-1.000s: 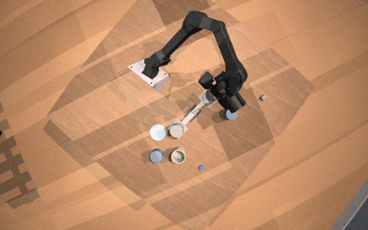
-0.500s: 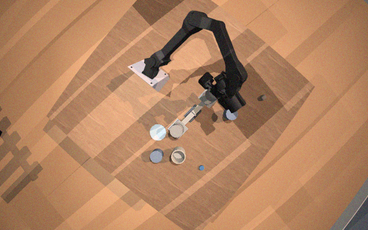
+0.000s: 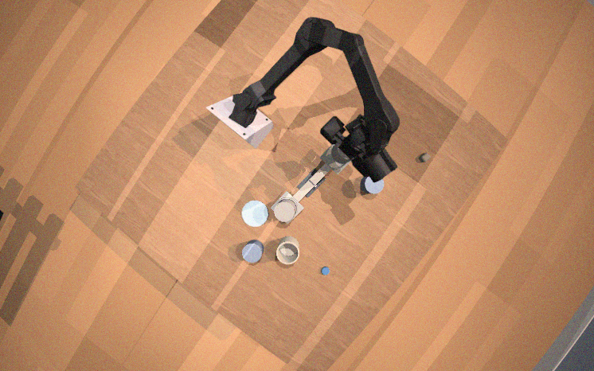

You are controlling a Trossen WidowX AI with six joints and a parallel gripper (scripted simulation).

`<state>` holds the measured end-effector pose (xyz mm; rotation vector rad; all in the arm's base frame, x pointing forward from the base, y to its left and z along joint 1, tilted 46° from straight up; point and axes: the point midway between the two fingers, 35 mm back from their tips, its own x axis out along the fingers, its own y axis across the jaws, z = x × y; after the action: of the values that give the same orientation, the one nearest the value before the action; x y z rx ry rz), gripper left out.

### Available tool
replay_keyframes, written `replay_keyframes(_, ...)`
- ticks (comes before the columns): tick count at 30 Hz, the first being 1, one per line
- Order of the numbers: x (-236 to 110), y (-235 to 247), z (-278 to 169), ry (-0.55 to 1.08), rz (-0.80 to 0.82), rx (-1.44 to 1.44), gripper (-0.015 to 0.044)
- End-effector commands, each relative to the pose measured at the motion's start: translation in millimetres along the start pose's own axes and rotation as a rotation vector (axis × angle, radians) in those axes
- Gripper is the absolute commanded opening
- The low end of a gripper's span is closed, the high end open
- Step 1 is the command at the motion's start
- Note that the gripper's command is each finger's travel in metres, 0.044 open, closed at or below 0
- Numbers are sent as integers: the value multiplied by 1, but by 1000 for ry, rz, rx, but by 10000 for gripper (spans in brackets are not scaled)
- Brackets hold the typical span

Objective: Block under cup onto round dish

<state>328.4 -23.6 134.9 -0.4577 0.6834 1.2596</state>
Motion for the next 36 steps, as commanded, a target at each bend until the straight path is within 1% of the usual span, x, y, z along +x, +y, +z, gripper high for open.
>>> replay_keyframes(1, 0, 0, 0, 0, -1, 1, 0)
replay_keyframes(6, 1, 0, 1, 1, -1, 1, 0)
replay_keyframes(9, 11, 8, 14, 14, 1, 0, 0)
replay_keyframes(18, 48, 44, 60, 37, -4, -4, 0)
replay_keyframes(26, 76, 85, 92, 21, -9, -6, 0)
replay_keyframes(31, 90, 113, 108, -4, -7, -5, 0)
replay_keyframes(36, 95, 117, 110, -9, -6, -4, 0)
